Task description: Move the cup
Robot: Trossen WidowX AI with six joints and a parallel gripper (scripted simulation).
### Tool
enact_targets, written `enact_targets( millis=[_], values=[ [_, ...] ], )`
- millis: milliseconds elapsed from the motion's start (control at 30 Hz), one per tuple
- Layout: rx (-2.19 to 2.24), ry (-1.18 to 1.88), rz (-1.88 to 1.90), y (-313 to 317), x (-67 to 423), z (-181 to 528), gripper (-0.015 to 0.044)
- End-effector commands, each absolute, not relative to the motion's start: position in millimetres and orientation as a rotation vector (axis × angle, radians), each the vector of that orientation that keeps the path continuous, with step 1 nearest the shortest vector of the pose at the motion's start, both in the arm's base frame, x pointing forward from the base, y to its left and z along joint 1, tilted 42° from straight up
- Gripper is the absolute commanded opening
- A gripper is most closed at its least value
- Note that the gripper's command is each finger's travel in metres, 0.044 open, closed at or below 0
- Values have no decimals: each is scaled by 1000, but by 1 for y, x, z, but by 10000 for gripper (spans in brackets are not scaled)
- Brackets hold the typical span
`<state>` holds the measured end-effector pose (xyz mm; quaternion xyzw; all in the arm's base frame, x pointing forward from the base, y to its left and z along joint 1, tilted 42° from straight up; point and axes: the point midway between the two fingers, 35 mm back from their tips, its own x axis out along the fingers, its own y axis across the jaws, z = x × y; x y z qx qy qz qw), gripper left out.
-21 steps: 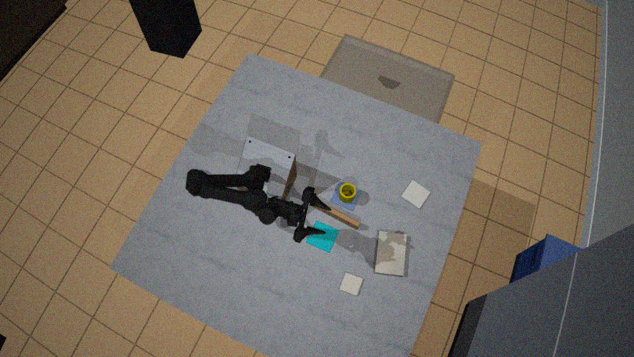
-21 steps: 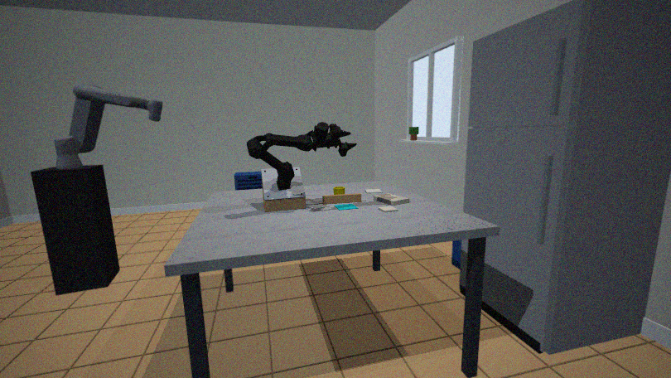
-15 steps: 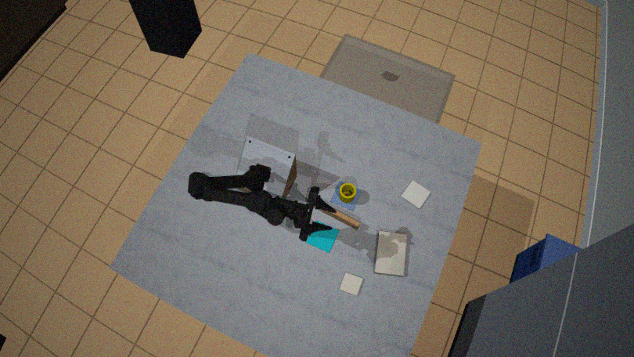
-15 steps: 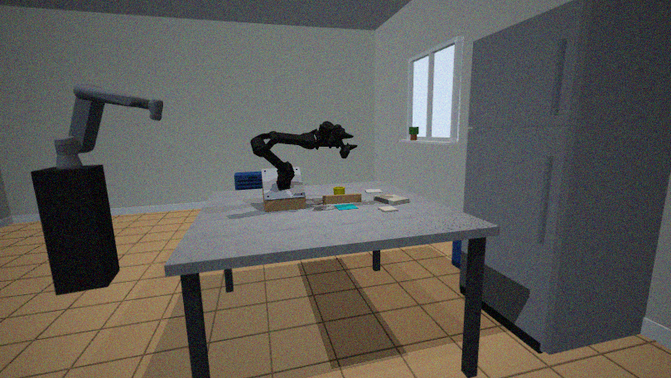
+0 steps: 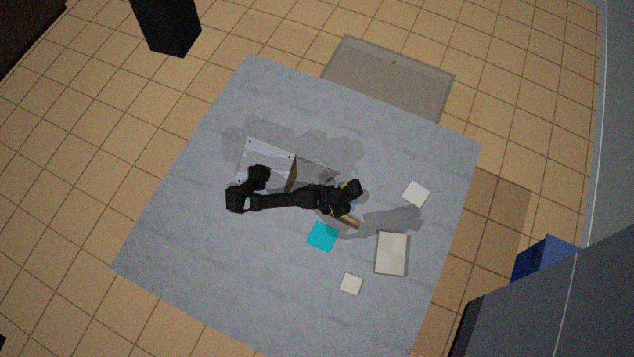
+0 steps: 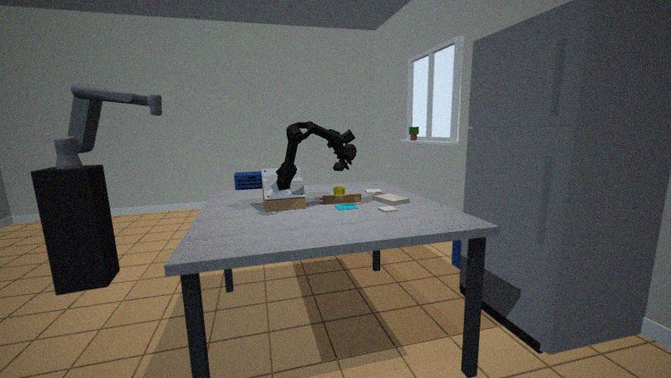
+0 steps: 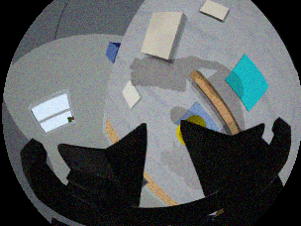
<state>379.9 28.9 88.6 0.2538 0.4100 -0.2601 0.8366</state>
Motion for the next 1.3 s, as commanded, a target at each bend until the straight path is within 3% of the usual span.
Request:
enact_targets(
  millis=[0, 333, 1267],
  values=[
    [540, 975, -794, 33, 369, 38, 167],
    [351, 964, -1302, 33, 331, -42, 167],
    [346, 961, -1308, 13, 332, -66, 167]
  ],
)
